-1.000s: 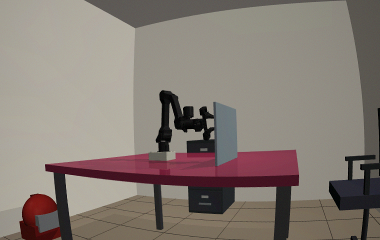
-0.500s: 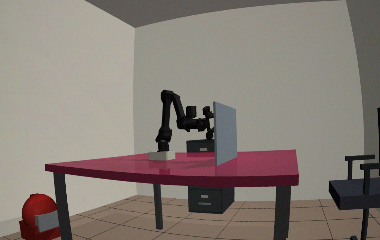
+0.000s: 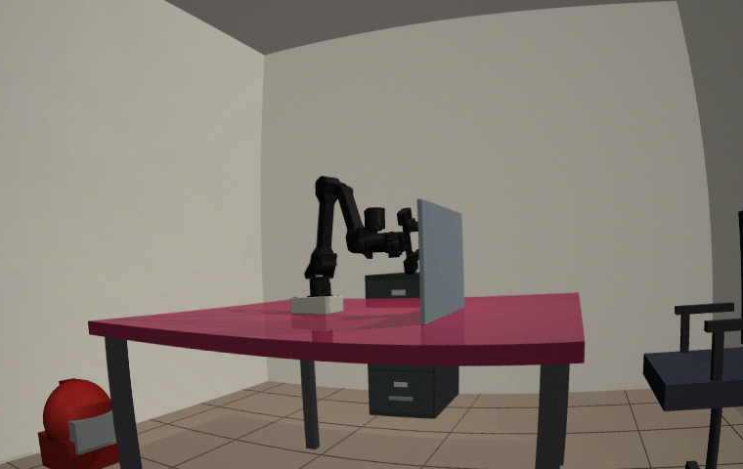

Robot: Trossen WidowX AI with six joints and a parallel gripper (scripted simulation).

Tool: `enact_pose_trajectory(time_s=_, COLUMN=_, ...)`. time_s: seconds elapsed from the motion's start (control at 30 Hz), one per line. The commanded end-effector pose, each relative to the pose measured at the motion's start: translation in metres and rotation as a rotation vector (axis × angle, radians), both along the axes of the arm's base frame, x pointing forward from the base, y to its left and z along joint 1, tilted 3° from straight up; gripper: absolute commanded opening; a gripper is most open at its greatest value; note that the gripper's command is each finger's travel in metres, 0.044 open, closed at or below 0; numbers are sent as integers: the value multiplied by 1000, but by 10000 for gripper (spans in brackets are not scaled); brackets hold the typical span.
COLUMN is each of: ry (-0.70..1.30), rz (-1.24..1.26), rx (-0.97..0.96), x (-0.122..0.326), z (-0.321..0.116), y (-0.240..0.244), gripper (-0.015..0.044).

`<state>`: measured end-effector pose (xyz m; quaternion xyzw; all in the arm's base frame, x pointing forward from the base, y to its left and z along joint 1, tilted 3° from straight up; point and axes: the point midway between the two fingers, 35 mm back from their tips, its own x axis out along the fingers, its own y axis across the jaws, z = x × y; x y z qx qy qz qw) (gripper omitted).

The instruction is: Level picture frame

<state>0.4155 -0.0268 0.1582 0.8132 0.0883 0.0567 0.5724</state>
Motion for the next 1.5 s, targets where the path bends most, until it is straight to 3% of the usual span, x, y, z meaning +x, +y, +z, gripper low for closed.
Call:
enact_pose_trajectory(time_s=0.0, ry=2, rz=-4, rx=5, x=0, z=0, y=0, gripper=260)
enact_pose_trajectory(time_s=0.5, ry=2, rz=-4, rx=5, x=1, z=0, y=-1, gripper=260)
enact_pose_trajectory(time_s=1.47, ry=2, rz=-4, rx=5, x=1, z=0, y=-1, gripper=67)
